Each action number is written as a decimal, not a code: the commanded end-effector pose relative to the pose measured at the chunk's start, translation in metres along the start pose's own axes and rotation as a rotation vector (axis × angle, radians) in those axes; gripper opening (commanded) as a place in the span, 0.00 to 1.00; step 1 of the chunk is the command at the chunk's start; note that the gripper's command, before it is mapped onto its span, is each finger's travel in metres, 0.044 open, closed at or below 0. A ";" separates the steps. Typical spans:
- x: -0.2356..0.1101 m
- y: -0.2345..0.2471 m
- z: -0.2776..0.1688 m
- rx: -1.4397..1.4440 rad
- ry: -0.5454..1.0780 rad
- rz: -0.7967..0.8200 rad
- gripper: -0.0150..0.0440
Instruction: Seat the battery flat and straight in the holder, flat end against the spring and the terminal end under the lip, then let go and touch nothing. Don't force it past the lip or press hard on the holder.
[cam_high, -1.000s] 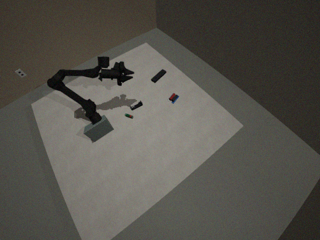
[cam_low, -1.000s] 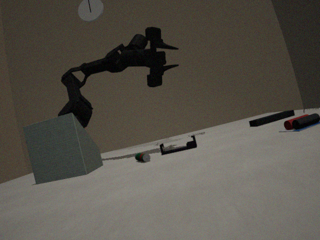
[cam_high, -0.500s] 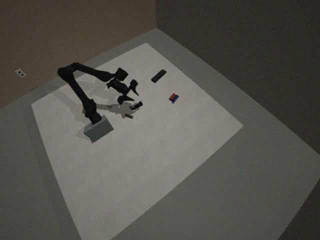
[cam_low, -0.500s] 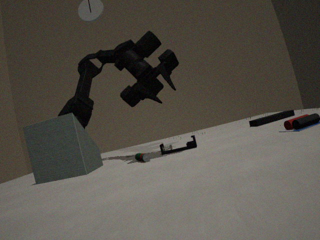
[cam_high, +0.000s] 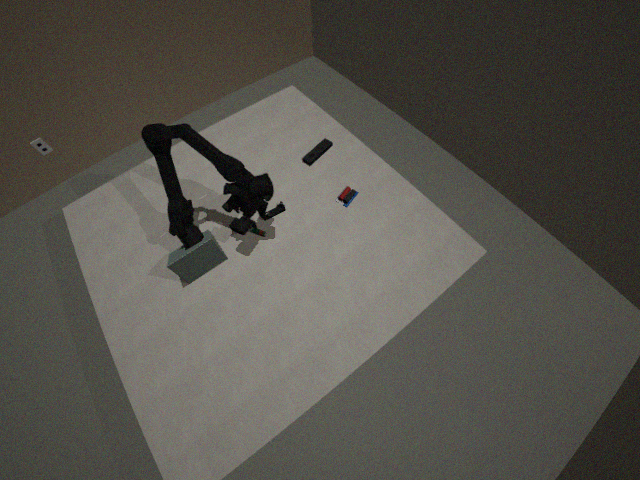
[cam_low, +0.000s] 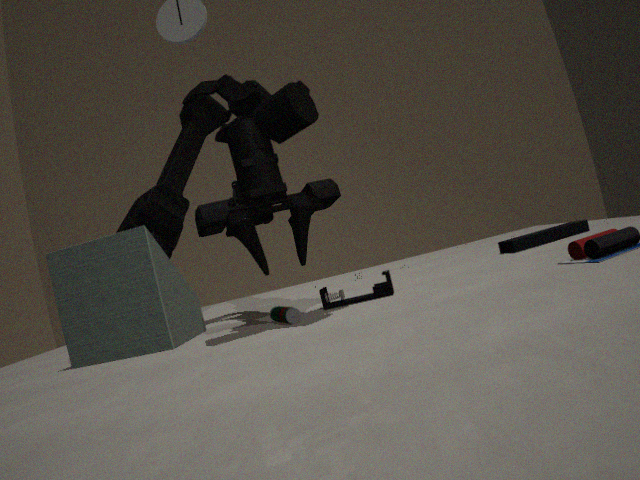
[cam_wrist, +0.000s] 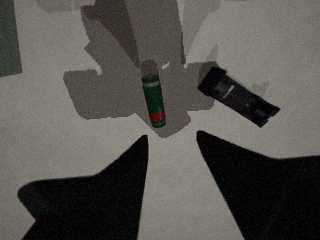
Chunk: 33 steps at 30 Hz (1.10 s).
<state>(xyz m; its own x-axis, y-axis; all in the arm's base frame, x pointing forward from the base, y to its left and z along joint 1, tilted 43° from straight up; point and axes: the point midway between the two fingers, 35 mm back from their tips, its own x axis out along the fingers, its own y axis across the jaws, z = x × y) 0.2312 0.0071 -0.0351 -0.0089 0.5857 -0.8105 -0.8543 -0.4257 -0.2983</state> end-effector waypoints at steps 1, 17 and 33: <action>0.012 0.013 0.009 -0.105 -0.130 0.006 0.64; 0.027 0.013 0.010 -0.104 -0.129 0.007 0.64; 0.052 0.013 0.014 -0.104 -0.131 0.006 0.64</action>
<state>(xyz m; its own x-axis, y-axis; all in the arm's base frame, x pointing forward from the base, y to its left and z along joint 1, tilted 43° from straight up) 0.2176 0.0368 -0.0694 -0.0741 0.6590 -0.7485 -0.7872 -0.4994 -0.3618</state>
